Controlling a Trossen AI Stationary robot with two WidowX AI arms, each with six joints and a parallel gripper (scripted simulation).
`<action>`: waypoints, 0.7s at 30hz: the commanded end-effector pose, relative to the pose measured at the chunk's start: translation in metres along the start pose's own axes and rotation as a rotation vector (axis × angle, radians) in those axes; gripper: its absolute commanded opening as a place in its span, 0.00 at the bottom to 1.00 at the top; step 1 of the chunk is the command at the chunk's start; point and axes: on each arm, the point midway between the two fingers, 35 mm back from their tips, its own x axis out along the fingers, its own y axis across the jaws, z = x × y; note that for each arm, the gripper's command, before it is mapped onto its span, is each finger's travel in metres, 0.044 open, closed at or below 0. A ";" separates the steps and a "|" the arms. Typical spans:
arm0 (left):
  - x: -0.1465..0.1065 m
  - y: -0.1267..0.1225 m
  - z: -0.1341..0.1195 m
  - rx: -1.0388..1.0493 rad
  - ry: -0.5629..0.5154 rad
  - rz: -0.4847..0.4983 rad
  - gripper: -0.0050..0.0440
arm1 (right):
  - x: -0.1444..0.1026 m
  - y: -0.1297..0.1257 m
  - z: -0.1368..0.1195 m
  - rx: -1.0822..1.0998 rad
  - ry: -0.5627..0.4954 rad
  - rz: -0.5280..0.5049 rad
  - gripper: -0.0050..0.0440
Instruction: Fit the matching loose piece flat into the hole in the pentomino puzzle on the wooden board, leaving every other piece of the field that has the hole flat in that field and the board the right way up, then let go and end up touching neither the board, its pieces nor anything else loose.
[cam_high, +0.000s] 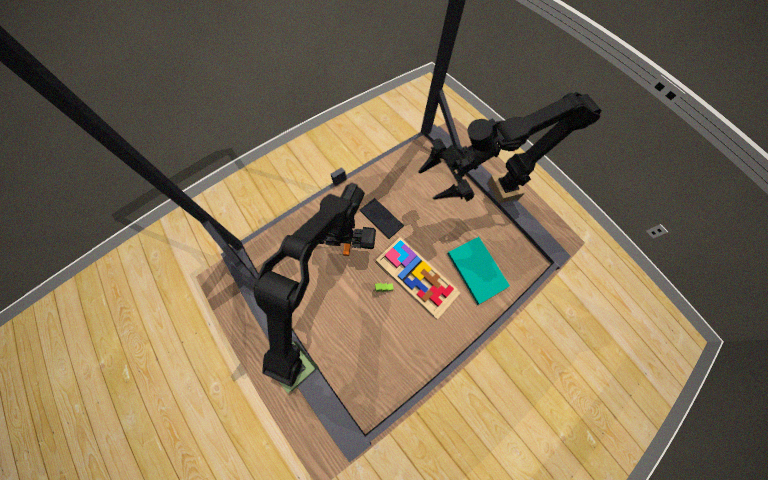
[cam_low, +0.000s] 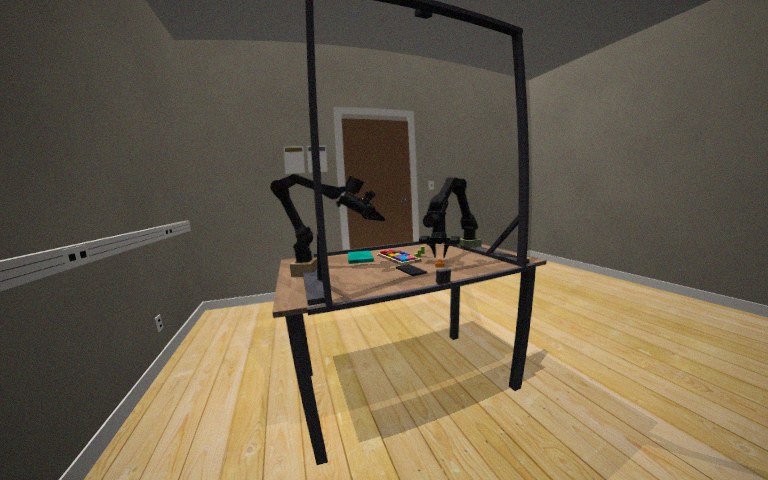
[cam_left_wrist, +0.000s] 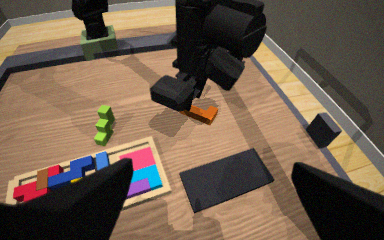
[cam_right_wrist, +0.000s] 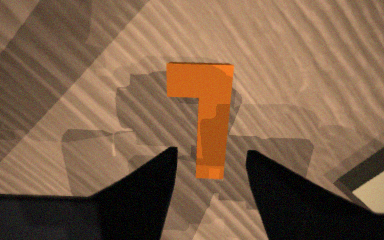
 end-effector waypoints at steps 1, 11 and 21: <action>-0.001 0.002 0.009 -0.006 -0.012 0.009 1.00 | -0.007 -0.003 0.007 -0.010 -0.016 -0.010 0.50; -0.002 0.001 0.006 -0.003 -0.010 0.004 1.00 | 0.010 -0.002 0.003 -0.007 0.002 -0.005 0.50; -0.002 0.001 0.006 -0.003 -0.010 0.004 1.00 | 0.019 -0.002 0.004 -0.007 -0.004 -0.006 0.46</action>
